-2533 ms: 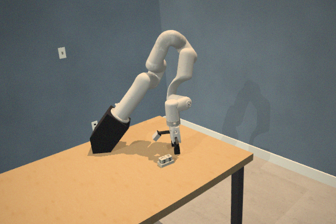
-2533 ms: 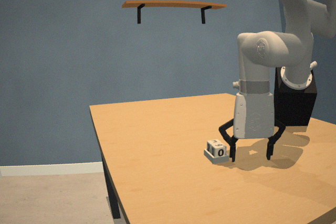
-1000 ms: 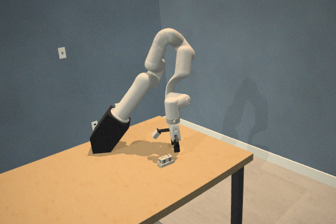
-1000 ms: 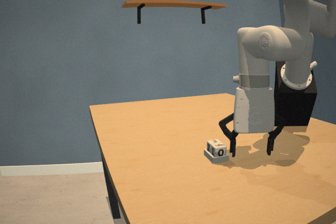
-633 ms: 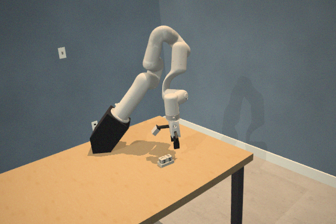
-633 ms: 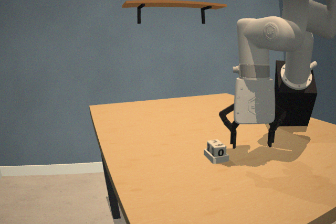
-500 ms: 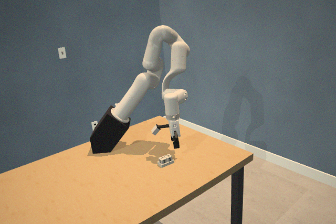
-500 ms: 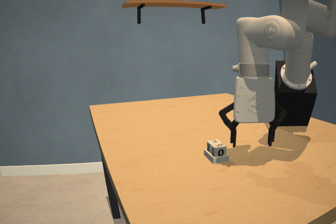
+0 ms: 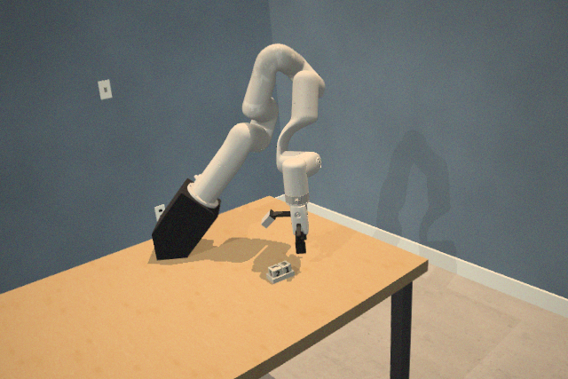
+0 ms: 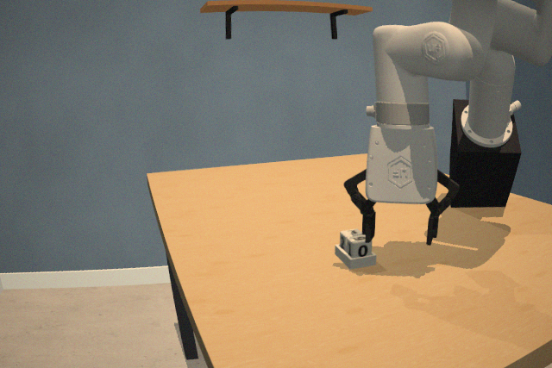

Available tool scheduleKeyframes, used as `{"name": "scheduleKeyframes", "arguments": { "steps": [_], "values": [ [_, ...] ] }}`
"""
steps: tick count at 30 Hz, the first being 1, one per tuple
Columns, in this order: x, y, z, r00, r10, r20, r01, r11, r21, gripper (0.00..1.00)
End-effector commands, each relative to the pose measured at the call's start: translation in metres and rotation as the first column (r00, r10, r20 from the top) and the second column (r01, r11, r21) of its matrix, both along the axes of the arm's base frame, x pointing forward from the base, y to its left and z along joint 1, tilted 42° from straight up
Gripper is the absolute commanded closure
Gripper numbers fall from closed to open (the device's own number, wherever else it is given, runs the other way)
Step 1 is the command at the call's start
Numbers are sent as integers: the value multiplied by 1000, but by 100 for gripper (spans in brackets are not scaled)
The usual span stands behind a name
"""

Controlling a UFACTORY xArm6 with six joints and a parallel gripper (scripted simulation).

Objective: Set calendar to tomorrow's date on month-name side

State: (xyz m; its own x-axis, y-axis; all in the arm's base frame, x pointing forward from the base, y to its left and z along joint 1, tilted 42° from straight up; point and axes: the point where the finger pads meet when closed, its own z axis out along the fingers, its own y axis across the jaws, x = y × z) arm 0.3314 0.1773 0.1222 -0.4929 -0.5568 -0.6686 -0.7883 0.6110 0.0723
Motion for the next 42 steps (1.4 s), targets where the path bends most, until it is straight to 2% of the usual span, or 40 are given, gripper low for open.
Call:
{"name": "scheduleKeyframes", "arguments": {
  "steps": [1, 3, 6, 9, 14, 19, 20, 22, 25, 28, 31, 34, 37, 42],
  "values": [
    [5, 0, 2, 996, -69, -65, 71, 997, 32, 0],
    [7, 0, 3, 987, -121, -109, 128, 990, 55, 0],
    [9, 0, 3, 982, -142, -128, 151, 986, 63, 0],
    [28, -2, 12, 982, -142, -128, 151, 986, 63, 0],
    [30, -2, 13, 977, -158, -142, 169, 983, 69, 0],
    [34, -2, 14, 931, -269, -248, 302, 947, 106, 0],
    [41, -3, 17, 926, -277, -256, 312, 944, 109, 0],
    [41, -3, 17, 926, -277, -256, 312, 944, 109, 0],
    [57, -4, 24, 926, -277, -256, 312, 944, 109, 0],
    [57, -4, 24, 923, -282, -261, 318, 942, 110, 0],
    [59, -4, 25, 895, -324, -307, 374, 920, 120, 0],
    [61, -4, 26, 842, -385, -379, 460, 878, 131, 0],
    [82, -6, 34, 836, -390, -386, 469, 874, 131, 0],
    [84, -6, 35, 835, -391, -387, 469, 873, 131, 0]
  ]
}}
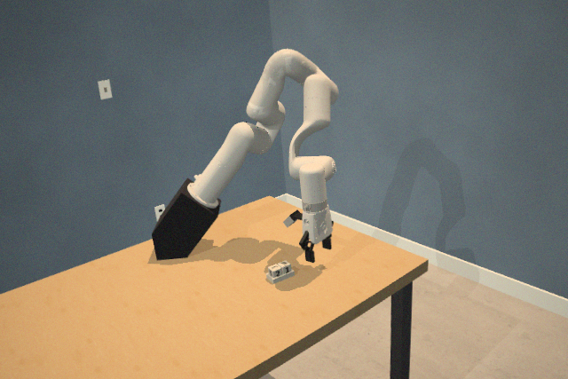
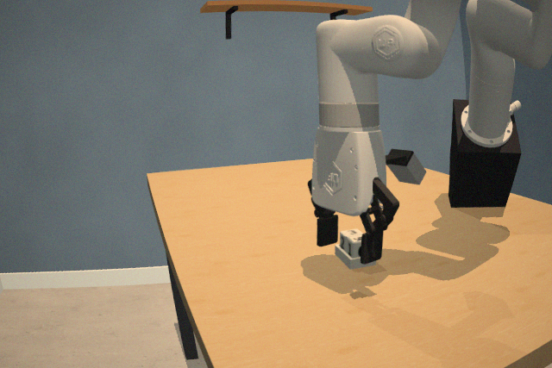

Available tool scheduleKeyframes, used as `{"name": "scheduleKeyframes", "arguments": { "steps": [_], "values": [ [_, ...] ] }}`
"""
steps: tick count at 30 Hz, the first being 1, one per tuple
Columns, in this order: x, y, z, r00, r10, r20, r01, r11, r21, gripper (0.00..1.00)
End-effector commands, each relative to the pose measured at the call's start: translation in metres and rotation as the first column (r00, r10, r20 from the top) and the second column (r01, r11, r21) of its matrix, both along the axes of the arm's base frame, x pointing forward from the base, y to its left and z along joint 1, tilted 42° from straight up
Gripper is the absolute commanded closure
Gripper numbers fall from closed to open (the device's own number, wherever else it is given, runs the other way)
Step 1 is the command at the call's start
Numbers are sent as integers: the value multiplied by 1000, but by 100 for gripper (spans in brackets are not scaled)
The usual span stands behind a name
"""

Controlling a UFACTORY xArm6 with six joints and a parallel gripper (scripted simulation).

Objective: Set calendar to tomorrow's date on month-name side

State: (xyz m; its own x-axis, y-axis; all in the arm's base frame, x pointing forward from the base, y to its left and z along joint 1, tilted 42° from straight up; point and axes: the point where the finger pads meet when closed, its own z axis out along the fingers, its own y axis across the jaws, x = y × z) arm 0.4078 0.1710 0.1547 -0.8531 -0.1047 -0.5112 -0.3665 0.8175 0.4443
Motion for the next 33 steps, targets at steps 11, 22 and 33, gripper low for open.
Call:
{"name": "scheduleKeyframes", "arguments": {
  "steps": [11, 22, 33],
  "values": [
    [34, -2, 14, 977, -155, -144, 166, 984, 63, 0],
    [38, 3, 8, 977, -155, -144, 166, 984, 63, 0],
    [47, 17, -11, 977, -155, -144, 166, 984, 63, 0]
  ]
}}
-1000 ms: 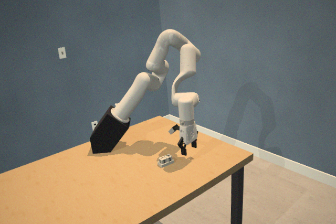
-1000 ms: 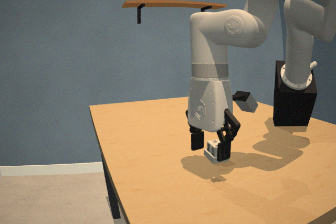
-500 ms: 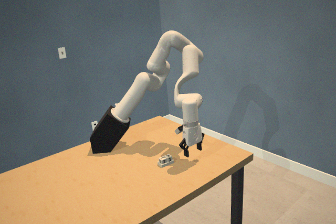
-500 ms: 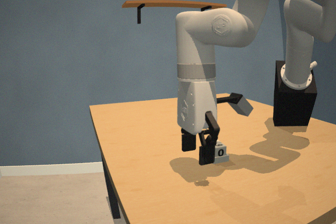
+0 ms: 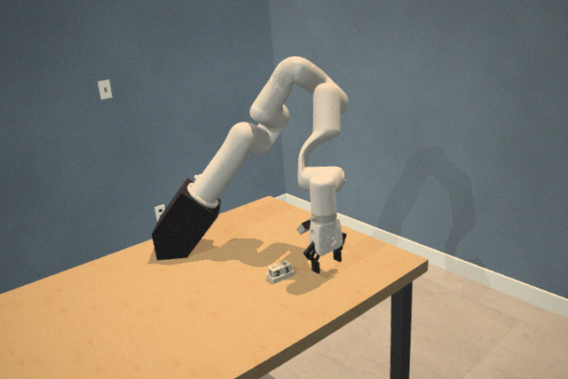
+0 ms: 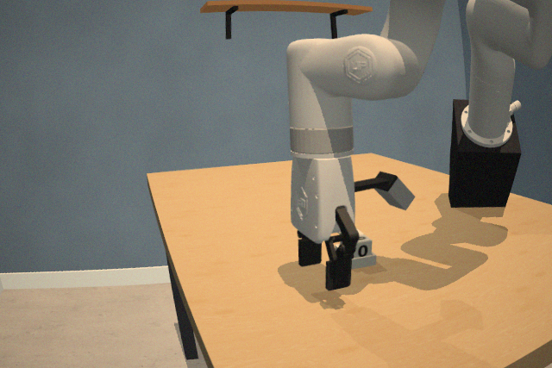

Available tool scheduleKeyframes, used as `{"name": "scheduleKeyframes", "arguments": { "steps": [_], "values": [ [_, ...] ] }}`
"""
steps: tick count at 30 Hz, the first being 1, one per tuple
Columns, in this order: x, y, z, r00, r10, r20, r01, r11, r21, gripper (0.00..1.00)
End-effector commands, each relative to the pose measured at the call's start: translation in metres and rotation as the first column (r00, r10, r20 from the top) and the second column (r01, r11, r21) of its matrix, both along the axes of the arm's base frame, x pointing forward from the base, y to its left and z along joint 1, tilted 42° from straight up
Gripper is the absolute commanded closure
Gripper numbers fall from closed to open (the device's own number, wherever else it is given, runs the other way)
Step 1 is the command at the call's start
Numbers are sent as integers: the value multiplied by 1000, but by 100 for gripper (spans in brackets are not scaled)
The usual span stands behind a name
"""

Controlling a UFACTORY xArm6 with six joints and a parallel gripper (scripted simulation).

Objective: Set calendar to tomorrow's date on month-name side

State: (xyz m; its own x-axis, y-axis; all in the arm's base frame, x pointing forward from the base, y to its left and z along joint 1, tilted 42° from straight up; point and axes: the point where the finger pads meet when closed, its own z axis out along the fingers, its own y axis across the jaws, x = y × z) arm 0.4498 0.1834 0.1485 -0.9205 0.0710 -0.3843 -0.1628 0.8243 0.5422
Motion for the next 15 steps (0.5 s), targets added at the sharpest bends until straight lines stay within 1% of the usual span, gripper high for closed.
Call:
{"name": "scheduleKeyframes", "arguments": {
  "steps": [1, 15],
  "values": [
    [5, 5, -6, 1000, -1, 5, 1, 1000, 2, 0],
    [6, 7, -8, 1000, -1, 5, 1, 1000, 2, 0]
  ]
}}
